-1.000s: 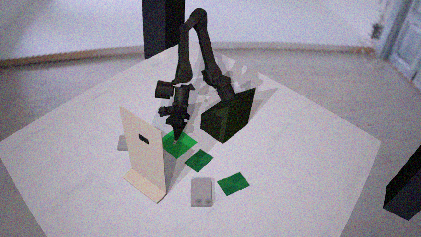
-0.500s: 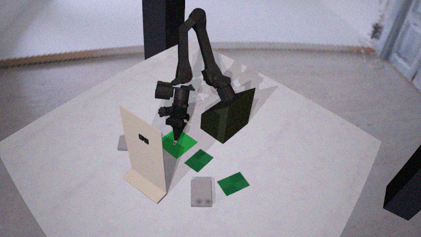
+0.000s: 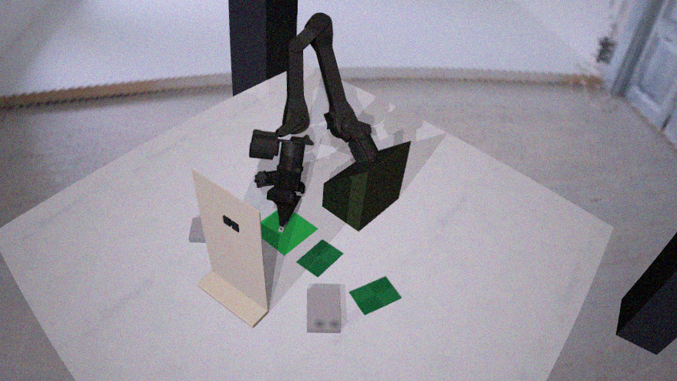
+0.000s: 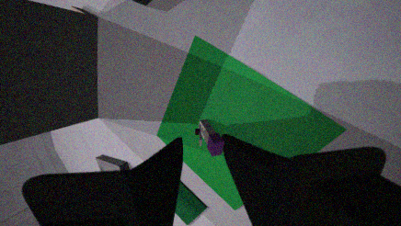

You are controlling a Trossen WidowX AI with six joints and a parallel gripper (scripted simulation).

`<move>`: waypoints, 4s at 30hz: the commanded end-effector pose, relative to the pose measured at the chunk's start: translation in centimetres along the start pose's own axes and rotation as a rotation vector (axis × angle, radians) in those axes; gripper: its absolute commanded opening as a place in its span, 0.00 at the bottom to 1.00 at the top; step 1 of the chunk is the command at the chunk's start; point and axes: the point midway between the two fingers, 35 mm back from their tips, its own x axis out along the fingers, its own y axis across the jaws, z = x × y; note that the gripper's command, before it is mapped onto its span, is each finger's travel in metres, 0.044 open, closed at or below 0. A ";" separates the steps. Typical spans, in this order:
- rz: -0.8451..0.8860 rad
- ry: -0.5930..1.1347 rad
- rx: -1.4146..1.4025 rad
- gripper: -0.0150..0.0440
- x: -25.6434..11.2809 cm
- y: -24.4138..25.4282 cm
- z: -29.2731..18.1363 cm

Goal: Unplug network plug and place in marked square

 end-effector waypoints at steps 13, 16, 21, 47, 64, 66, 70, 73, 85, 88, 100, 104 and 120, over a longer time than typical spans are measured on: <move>0.000 -0.002 0.001 0.52 -1.0 0.1 0.1; 0.000 -0.002 0.000 0.52 -1.2 0.1 0.1; 0.000 -0.001 0.000 0.52 -1.5 0.1 0.1; 0.000 0.004 0.000 0.52 -3.1 1.0 0.2; 0.000 0.008 0.001 0.52 -4.5 2.2 0.2; 0.000 0.009 0.001 0.52 -4.7 2.3 0.2; 0.000 0.009 0.001 0.52 -5.0 2.5 0.2; 0.000 0.009 0.001 0.52 -5.3 2.7 0.2; 0.000 0.009 0.001 0.52 -6.5 3.4 0.2; 0.000 0.009 0.001 0.52 -6.8 3.6 0.2; 0.001 0.006 0.000 0.52 -8.0 4.1 0.1; 0.001 0.005 0.000 0.52 -8.5 4.3 0.1; 0.000 0.018 -0.002 0.52 -10.1 5.6 0.0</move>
